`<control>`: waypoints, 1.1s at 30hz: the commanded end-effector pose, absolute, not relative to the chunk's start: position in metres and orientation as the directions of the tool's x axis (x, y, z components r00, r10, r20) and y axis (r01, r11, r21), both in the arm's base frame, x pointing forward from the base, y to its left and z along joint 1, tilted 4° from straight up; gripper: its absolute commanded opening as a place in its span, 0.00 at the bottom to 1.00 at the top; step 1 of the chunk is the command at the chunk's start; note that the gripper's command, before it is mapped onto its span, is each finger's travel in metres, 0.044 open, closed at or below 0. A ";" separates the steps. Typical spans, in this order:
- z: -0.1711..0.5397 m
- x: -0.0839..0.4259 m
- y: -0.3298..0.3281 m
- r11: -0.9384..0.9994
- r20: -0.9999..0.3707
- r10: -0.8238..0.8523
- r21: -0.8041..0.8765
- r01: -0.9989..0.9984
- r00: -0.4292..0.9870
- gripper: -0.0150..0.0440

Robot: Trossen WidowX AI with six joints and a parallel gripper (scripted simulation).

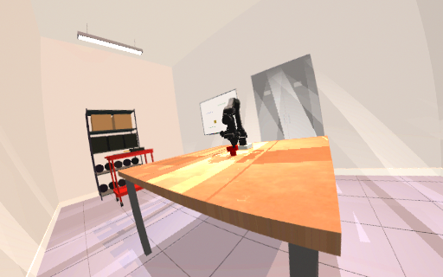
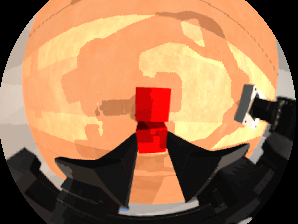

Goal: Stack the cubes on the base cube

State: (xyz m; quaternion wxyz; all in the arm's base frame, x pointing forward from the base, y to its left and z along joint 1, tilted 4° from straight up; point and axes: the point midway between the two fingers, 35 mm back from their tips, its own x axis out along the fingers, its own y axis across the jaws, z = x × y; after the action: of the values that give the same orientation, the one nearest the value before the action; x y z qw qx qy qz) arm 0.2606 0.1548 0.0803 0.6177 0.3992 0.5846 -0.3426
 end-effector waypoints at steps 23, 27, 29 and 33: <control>0.100 0.259 0.154 0.447 -0.996 0.044 0.093 0.890 0.082 0.60; 0.104 0.259 0.154 0.447 -0.996 0.044 0.093 0.890 0.082 0.60; 0.106 0.259 0.154 0.447 -0.996 0.044 0.093 0.890 0.082 0.60; 0.110 0.258 0.154 0.447 -0.996 0.044 0.093 0.890 0.082 0.60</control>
State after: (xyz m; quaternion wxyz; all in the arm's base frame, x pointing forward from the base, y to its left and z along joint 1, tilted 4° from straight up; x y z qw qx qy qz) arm 0.2569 0.1528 0.1023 0.6155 0.3945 0.5873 -0.3473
